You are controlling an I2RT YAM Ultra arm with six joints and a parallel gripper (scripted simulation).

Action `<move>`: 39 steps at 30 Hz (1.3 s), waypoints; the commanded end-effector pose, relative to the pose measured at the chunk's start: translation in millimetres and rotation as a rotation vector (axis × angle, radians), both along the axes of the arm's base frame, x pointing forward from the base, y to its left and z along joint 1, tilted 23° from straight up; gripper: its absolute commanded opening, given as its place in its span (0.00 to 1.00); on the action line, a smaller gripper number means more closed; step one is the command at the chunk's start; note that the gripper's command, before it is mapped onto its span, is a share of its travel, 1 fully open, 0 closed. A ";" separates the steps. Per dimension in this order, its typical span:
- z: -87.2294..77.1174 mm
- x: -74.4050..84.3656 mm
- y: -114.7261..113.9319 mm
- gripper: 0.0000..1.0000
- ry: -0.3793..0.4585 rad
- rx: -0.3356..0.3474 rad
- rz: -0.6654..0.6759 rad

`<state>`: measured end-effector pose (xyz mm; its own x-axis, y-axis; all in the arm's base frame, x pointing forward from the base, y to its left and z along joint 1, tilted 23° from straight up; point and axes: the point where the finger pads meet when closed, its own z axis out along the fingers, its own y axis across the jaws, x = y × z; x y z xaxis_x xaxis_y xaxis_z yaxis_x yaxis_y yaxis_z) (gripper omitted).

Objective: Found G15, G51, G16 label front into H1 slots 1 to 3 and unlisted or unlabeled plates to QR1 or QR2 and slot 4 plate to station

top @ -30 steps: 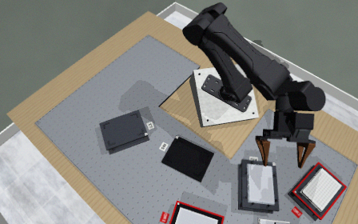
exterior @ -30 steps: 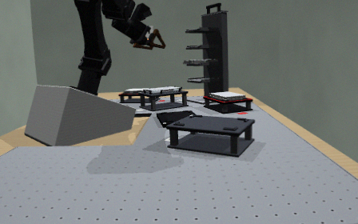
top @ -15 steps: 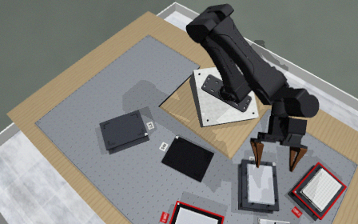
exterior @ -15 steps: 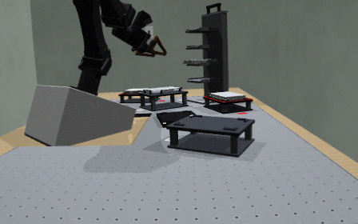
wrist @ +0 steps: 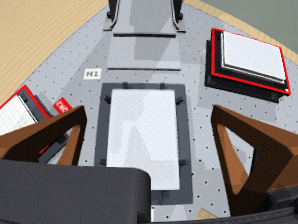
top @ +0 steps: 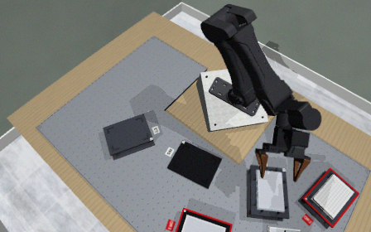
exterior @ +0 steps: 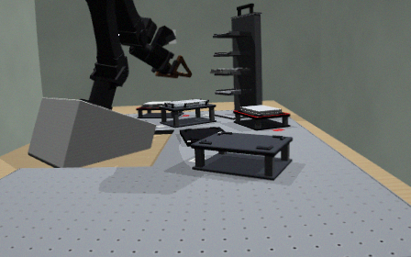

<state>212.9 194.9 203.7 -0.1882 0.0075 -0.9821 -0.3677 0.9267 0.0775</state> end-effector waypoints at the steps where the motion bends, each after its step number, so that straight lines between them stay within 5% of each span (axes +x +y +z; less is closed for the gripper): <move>1: 6.0 2.5 5.2 1.00 -0.022 0.056 0.008; 6: -7.3 7.0 8.7 1.00 -0.023 0.055 0.008; 35: -7.4 7.0 8.7 1.00 -0.023 0.055 0.008; 39: -19.7 11.1 12.0 1.00 -0.023 0.055 0.008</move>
<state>222.8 204.5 183.4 -0.1756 0.0403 -0.9836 -0.3733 0.9218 0.1044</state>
